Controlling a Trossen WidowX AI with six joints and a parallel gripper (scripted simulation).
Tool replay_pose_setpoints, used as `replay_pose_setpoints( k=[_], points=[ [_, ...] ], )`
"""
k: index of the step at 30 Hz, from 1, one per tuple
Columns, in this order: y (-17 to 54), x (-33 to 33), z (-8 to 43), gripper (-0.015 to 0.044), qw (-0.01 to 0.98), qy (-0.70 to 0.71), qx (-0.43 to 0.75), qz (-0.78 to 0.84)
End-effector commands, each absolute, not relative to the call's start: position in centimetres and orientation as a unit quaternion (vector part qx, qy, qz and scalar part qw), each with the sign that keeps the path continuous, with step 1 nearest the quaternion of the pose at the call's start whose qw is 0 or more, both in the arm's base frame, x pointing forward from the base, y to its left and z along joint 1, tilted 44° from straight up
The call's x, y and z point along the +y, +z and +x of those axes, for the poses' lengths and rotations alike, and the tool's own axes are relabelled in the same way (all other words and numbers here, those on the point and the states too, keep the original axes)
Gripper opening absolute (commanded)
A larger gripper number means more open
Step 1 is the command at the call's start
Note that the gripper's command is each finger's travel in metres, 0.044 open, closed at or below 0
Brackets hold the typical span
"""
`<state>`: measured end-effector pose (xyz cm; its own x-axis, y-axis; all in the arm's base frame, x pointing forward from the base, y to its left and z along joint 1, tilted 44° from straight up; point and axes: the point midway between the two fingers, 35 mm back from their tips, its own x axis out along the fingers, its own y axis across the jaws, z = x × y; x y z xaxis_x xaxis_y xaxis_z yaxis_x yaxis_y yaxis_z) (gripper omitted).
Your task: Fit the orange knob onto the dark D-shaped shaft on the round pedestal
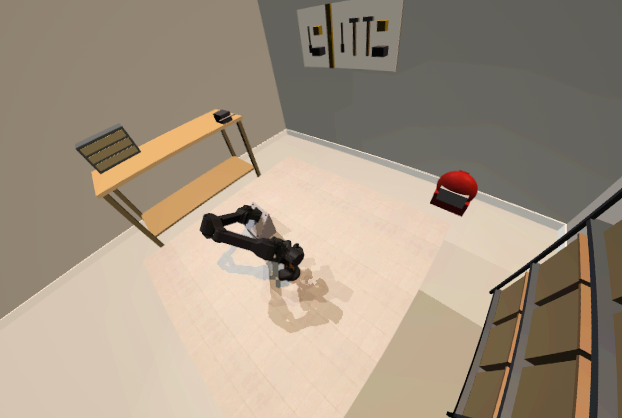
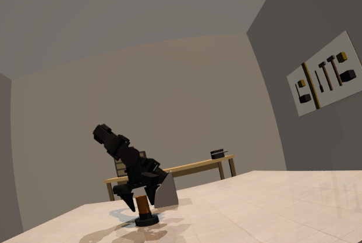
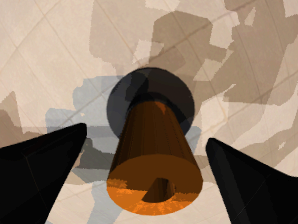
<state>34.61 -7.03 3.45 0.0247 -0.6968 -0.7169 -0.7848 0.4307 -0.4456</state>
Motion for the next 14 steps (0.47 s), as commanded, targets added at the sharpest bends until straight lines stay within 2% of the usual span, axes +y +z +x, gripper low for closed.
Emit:
replay_pose_setpoints(
  k=[1, 4, 14],
  points=[
    [6.4, -3.8, 35.0, 0.044, 0.486, 0.048, 0.691, -0.533],
    [9.7, -0.8, 34.5, 0.044, 0.484, 0.047, 0.692, -0.533],
    [9.7, -0.3, 34.7, 0.044, 0.484, 0.047, 0.692, -0.533]
  ],
)
